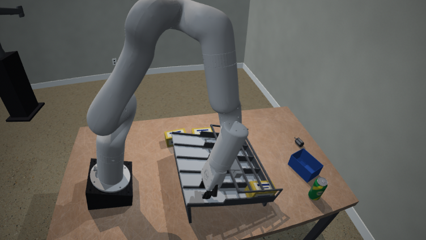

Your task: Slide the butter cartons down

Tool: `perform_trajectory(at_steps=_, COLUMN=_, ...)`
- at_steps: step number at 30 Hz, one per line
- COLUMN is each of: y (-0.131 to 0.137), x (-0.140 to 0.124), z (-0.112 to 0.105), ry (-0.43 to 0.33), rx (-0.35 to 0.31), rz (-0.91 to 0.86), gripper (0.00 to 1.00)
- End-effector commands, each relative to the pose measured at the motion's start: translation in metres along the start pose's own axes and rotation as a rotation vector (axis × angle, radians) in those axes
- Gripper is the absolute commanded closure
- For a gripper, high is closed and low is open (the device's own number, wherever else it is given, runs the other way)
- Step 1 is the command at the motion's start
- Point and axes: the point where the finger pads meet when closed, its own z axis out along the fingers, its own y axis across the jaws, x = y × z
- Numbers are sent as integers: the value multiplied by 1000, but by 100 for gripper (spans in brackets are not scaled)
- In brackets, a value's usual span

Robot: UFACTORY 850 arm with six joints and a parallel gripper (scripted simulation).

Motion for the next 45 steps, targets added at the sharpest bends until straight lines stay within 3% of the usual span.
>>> perform_trajectory(at_steps=1, y=0, x=1, z=-1, ry=1, rx=-1, rz=0, gripper=0)
perform_trajectory(at_steps=44, y=0, x=1, z=-1, ry=1, rx=-1, rz=0, gripper=0)
perform_trajectory(at_steps=45, y=1, x=0, z=-28, ry=1, rx=-1, rz=0, gripper=0)
